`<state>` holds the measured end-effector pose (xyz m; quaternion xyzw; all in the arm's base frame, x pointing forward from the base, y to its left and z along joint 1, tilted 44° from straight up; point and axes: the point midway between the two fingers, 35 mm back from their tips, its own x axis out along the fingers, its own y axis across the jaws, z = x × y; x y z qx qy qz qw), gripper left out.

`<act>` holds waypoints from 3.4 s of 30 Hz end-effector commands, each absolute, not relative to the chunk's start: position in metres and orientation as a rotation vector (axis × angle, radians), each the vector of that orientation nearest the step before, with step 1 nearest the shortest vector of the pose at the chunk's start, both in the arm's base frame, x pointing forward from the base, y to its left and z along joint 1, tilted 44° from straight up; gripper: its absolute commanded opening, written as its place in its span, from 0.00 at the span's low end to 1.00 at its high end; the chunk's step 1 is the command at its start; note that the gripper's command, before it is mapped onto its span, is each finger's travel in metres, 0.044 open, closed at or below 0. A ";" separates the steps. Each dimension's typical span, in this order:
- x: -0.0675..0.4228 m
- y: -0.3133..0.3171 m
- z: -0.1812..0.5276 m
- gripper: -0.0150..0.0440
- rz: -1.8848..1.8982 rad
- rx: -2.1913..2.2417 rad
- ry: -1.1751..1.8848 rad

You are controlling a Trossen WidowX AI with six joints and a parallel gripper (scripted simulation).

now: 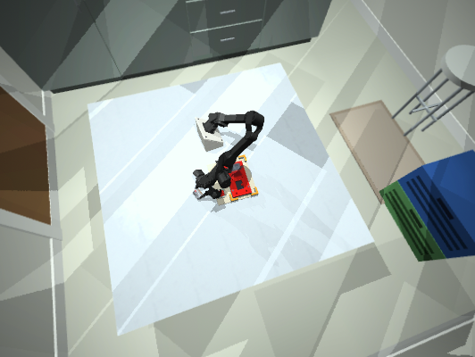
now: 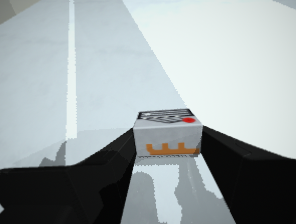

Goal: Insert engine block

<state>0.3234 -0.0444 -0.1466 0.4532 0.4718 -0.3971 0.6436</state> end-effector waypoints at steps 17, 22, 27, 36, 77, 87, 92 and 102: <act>0.323 -0.045 -0.146 1.00 -0.905 1.033 1.078; 0.320 -0.045 -0.127 1.00 -0.908 1.032 1.090; 0.316 -0.045 -0.108 1.00 -0.908 1.032 1.091; 0.320 -0.046 -0.105 1.00 -0.909 1.034 1.080; 0.326 -0.071 -0.113 1.00 -1.374 1.641 1.253; 0.327 -0.081 -0.106 1.00 -1.602 1.883 1.289; 0.328 -0.087 -0.101 1.00 -1.726 2.003 1.299; 0.331 -0.099 -0.087 1.00 -1.993 2.236 1.302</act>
